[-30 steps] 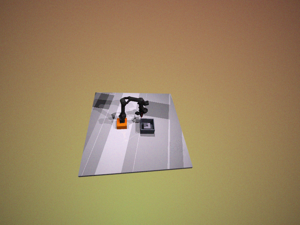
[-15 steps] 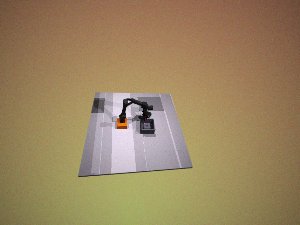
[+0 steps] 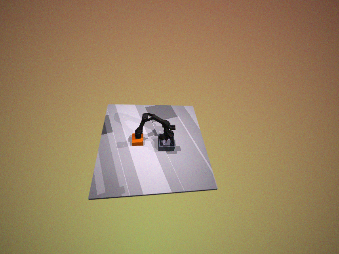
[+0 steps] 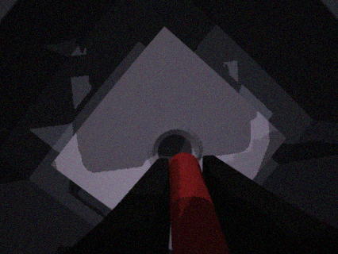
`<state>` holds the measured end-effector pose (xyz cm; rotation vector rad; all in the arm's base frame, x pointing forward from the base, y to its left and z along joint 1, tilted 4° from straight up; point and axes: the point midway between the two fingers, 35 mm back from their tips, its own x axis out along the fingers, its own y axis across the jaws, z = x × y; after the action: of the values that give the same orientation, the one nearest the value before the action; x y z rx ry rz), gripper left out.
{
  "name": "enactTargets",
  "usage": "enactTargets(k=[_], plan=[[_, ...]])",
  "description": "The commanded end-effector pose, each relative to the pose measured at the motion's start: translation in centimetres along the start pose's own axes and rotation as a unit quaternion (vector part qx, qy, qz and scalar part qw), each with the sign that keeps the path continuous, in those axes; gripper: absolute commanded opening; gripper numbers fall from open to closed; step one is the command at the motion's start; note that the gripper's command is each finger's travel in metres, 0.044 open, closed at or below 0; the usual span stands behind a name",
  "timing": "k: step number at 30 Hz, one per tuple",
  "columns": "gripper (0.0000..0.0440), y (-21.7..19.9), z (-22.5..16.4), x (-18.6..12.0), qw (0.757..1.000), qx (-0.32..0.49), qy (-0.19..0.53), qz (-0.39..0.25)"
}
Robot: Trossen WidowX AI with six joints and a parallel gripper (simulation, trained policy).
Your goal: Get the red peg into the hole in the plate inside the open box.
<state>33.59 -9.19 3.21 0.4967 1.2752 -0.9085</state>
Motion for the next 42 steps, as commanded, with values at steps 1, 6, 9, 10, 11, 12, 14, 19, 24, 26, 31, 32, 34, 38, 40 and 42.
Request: enactTargets(k=[1,6,9,10,11,12,14,19,24,26,31,32,34,38,40,42], plan=[[0.0092,0.1,-0.3,1.4,1.000,-0.016,0.017,0.001],[0.0185,0.3,0.6,2.5,0.999,-0.029,0.030,0.010],[0.0256,0.9,1.5,2.6,0.999,-0.026,0.036,0.021],[0.0278,1.1,1.8,2.5,0.999,-0.026,0.038,0.025],[0.0299,1.4,2.1,2.5,0.998,-0.026,0.039,0.030],[0.0320,1.7,2.4,2.4,0.998,-0.026,0.041,0.035],[0.0360,2.3,3.1,2.2,0.998,-0.028,0.044,0.044],[0.0440,4.1,4.6,1.6,0.996,-0.030,0.051,0.072],[0.0440,6.3,6.3,0.5,0.992,-0.033,0.046,0.110],[0.0440,7.2,6.9,-0.1,0.991,-0.034,0.042,0.126],[0.0440,7.6,7.3,-0.3,0.990,-0.035,0.039,0.133],[0.0440,7.7,7.3,-0.3,0.990,-0.035,0.039,0.134],[0.0440,7.7,7.3,-0.4,0.990,-0.035,0.039,0.134],[0.0440,7.7,7.3,-0.4,0.989,-0.035,0.039,0.135],[0.0440,7.7,7.3,-0.4,0.989,-0.035,0.039,0.135],[0.0440,7.8,7.3,-0.4,0.989,-0.035,0.039,0.135]])
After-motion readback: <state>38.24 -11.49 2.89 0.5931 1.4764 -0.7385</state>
